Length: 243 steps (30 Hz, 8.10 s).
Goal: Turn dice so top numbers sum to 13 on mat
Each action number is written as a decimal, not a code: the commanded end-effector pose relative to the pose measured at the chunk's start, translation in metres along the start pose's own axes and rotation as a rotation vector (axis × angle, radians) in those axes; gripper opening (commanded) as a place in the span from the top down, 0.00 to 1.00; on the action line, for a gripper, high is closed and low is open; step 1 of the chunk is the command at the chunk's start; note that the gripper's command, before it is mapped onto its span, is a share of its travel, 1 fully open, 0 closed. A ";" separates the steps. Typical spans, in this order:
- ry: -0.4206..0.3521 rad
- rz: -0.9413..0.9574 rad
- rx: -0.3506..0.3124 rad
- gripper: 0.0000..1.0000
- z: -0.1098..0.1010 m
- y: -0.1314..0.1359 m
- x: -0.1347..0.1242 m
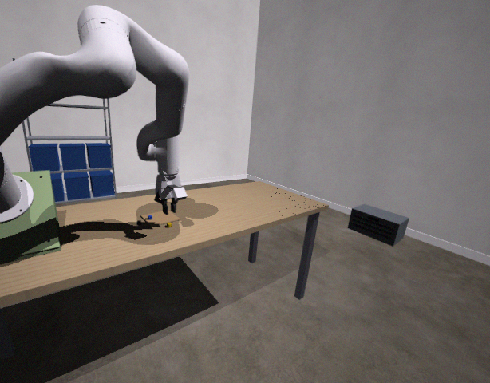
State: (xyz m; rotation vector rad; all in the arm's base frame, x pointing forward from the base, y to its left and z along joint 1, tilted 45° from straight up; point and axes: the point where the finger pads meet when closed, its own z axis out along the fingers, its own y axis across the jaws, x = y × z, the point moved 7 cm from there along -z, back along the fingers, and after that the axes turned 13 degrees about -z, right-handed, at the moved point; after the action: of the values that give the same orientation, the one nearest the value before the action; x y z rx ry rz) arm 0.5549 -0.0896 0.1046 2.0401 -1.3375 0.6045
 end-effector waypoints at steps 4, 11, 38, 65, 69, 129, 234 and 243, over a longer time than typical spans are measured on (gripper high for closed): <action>0.001 0.001 0.002 0.69 0.004 -0.001 0.000; 0.001 0.001 0.002 0.69 0.015 -0.001 0.000; 0.001 0.001 0.002 0.69 0.044 0.000 0.000; 0.001 0.001 0.002 0.69 0.046 0.000 0.000; 0.001 0.001 0.002 0.69 0.046 0.000 0.000; 0.001 0.001 0.002 0.69 0.046 -0.001 0.000; 0.001 0.001 0.002 0.89 0.066 -0.001 0.000; 0.001 0.001 0.002 0.89 0.055 -0.001 0.000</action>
State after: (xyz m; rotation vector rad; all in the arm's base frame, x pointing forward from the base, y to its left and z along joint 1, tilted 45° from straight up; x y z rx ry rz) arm 0.5575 -0.1334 0.0603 2.0402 -1.3375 0.6043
